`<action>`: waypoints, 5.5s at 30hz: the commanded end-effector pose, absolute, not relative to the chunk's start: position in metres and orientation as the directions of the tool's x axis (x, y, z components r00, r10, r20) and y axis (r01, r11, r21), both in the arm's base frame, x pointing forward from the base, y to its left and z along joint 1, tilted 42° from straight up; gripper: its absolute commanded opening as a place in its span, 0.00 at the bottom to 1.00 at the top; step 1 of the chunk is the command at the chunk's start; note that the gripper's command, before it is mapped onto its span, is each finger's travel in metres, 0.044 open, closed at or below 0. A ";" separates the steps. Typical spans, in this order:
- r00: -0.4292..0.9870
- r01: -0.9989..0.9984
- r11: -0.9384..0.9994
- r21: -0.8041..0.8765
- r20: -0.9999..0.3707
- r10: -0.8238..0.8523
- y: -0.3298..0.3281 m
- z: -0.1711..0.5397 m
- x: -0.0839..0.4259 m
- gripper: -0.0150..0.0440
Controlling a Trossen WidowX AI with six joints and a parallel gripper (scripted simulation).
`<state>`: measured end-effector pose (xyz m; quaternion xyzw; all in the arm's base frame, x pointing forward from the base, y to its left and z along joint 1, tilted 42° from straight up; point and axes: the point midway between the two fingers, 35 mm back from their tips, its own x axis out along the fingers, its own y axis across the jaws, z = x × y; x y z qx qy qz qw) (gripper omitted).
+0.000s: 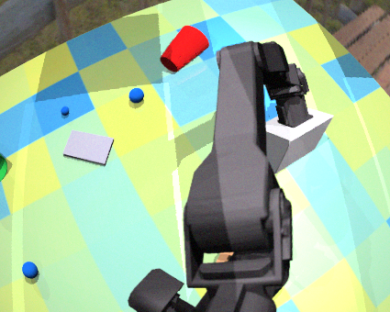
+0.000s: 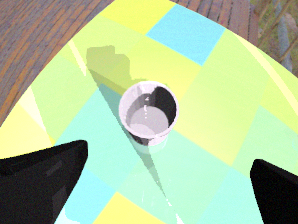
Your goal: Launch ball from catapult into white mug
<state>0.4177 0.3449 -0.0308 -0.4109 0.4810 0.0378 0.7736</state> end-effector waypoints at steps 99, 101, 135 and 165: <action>0.383 -0.868 -0.434 0.239 -0.233 -0.894 0.182 -0.094 0.133 0.25; 0.394 -0.852 -0.436 0.289 -0.193 -0.899 0.175 -0.090 0.127 0.25; 0.416 -0.819 -0.441 0.367 -0.151 -0.897 0.148 -0.102 0.122 0.25; 0.416 -0.819 -0.441 0.366 -0.150 -0.897 0.115 -0.139 0.123 0.25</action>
